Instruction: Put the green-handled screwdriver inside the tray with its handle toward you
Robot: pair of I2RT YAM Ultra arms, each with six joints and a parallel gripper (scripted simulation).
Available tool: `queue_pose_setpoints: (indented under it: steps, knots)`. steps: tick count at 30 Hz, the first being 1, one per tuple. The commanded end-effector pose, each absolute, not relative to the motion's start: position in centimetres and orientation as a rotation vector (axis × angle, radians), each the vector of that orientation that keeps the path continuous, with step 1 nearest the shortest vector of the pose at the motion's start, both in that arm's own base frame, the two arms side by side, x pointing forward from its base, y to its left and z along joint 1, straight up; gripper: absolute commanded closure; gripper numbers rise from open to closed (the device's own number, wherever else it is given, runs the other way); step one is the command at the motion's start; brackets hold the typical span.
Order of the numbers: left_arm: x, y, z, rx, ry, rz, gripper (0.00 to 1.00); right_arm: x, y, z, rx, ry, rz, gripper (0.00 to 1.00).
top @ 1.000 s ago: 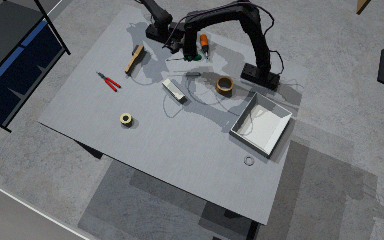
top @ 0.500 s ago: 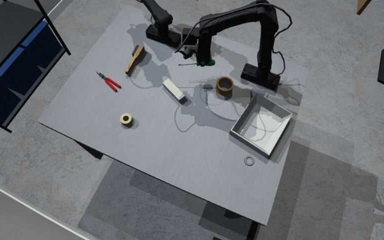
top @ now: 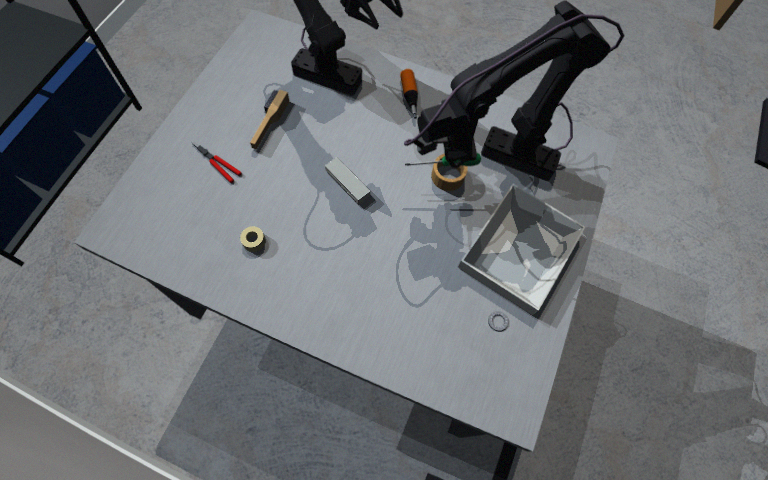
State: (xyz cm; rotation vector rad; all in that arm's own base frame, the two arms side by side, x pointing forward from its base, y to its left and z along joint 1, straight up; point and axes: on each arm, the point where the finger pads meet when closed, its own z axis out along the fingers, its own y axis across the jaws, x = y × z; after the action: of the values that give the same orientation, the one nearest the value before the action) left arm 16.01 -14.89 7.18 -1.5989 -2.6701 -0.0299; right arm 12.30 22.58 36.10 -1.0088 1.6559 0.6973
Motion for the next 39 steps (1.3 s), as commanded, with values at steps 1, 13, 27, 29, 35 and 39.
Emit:
queue_pose_setpoints:
  steps: [1,13,27,29,35,39]
  knots:
    - [16.6,-12.8,7.8,-1.731,-2.606,0.012,0.83,14.8,28.6,39.2,-0.926,1.517,0.767,0.35]
    - [21.4,-3.0,8.0,-1.702,-2.669,-0.010,0.83,18.4,41.8,29.6,-0.970,1.495,0.805,0.35]
    - [24.1,7.7,8.0,-1.633,-2.724,0.009,0.83,18.7,44.8,23.4,-1.014,1.528,0.799,0.35]
    - [24.0,8.1,8.0,-1.618,-2.732,0.027,0.83,18.7,44.9,24.3,-1.002,1.511,0.807,0.35]
    - [24.0,8.8,8.0,-1.578,-2.748,0.019,0.83,18.7,44.9,24.3,-1.002,1.511,0.808,0.35]
    - [24.5,8.9,7.4,-1.586,-2.761,-0.012,0.83,18.7,44.9,24.3,-1.002,1.511,0.808,0.35]
